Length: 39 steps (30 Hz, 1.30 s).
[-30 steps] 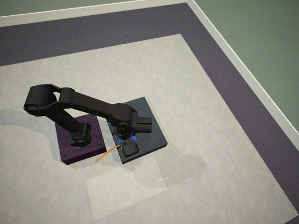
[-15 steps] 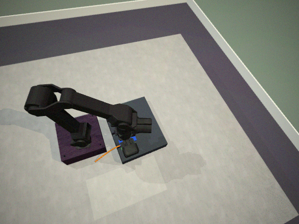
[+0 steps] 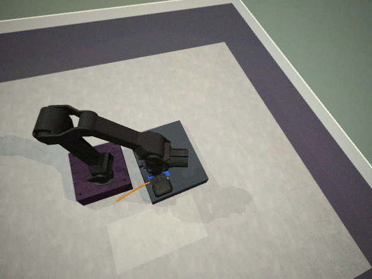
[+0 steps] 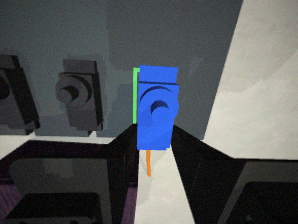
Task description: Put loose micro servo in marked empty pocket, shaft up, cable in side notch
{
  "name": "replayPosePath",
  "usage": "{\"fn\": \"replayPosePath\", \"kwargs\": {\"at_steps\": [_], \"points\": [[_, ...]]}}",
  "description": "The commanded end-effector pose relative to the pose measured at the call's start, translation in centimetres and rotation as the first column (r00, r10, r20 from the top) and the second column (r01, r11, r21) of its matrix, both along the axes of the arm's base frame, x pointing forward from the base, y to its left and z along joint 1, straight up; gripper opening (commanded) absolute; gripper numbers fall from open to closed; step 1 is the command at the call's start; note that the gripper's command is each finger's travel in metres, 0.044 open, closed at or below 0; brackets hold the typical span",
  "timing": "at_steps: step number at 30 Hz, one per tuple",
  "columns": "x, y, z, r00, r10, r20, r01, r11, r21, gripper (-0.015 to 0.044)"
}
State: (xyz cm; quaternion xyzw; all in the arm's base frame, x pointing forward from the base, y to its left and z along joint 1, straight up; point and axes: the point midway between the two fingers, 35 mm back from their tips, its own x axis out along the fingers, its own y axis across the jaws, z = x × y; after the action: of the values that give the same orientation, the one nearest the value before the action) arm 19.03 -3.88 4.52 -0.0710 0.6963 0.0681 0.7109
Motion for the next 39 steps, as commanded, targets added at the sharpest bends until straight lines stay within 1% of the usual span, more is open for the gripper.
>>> {"fn": "replayPosePath", "kwargs": {"at_steps": [1, 39], "points": [[0.1, 0.0, -0.4, 1.000, 0.003, 0.001, -0.003, 1.000, -0.002, 0.0000], [0.1, 0.0, -3.4, 1.000, 0.003, 0.001, -0.003, 1.000, -0.002, 0.0000]]}}
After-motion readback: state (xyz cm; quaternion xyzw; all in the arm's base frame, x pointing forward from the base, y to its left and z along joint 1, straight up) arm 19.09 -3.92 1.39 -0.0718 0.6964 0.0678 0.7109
